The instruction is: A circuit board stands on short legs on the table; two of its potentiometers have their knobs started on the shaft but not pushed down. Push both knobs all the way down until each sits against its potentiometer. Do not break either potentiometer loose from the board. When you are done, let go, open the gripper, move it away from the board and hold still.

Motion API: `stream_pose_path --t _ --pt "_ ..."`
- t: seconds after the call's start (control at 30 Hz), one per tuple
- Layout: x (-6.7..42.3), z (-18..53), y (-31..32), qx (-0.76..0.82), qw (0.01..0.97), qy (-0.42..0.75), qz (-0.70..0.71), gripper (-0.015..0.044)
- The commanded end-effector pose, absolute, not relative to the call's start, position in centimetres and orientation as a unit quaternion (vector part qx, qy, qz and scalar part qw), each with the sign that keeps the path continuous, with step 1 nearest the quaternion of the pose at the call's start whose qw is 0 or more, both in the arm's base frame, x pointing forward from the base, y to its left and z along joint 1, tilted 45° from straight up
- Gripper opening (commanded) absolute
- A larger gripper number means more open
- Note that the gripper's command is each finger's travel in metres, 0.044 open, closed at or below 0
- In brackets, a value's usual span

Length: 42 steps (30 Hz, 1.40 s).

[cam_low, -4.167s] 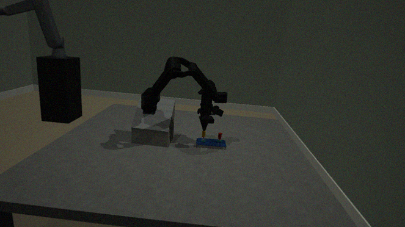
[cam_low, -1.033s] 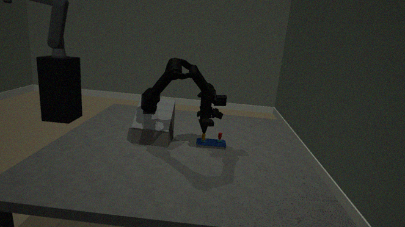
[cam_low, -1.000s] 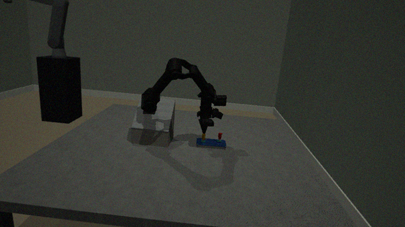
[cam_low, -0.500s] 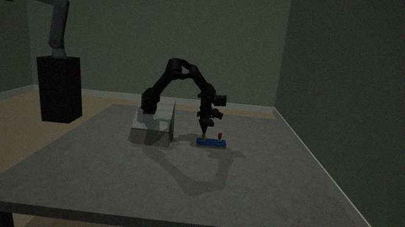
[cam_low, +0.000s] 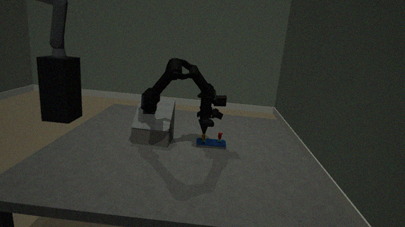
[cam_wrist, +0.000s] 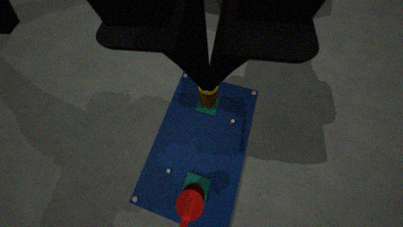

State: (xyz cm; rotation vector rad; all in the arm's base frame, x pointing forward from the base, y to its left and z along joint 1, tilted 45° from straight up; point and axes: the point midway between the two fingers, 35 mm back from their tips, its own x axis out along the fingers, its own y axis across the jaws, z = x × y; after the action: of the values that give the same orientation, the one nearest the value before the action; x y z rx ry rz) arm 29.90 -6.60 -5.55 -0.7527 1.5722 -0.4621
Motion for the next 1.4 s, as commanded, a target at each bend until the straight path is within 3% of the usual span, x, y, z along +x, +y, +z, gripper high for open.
stream_pose_path --t 0.0,1.37 --pt "29.88 -6.30 -7.50 -0.322 0.618 0.686 -0.210 0.0000" --pt "29.93 -5.93 -7.11 -0.321 0.618 0.686 -0.209 0.0000"
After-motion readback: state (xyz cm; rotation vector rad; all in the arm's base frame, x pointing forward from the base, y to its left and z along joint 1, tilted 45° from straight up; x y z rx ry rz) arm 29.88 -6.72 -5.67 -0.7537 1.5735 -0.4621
